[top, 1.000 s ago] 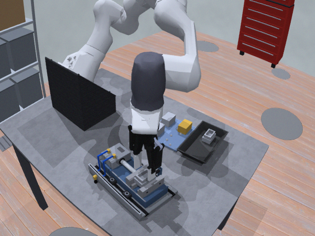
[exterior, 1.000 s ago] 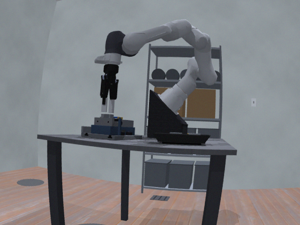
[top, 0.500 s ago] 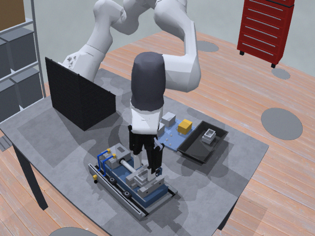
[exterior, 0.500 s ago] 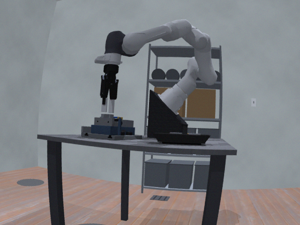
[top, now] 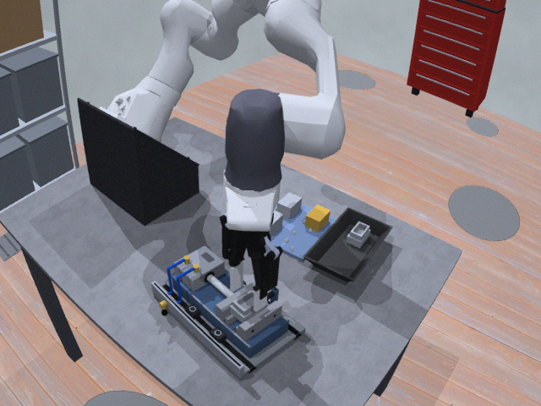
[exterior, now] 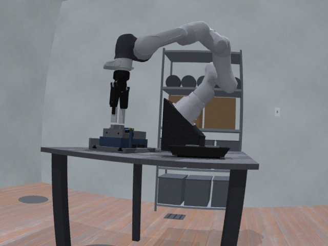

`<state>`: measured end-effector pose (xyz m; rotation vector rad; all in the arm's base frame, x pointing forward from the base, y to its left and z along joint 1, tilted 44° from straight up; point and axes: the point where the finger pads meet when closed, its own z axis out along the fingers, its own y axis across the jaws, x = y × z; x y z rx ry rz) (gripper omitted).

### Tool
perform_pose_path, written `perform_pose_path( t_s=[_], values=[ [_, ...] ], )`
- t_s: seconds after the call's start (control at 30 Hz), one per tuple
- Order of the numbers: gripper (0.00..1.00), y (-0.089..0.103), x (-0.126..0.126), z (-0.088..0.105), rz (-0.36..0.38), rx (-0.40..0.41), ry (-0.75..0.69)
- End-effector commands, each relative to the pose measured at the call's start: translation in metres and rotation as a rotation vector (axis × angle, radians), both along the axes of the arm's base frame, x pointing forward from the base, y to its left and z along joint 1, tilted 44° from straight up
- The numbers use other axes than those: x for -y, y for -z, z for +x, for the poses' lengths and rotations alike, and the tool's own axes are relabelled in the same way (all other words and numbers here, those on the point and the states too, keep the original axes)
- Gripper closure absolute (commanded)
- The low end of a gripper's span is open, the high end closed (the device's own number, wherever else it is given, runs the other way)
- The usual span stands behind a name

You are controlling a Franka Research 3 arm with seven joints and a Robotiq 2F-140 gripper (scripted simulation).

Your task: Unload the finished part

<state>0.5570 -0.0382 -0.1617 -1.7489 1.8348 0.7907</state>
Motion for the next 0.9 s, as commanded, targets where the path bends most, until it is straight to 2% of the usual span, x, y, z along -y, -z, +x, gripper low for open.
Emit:
perform_pose_path(
  t_s=[0.0,0.87],
  values=[
    [0.60,0.0017,-0.0017,-0.0005,0.001,0.003,-0.003],
    [0.60,0.0085,-0.0083,-0.0010,0.001,0.003,-0.003]
  ],
)
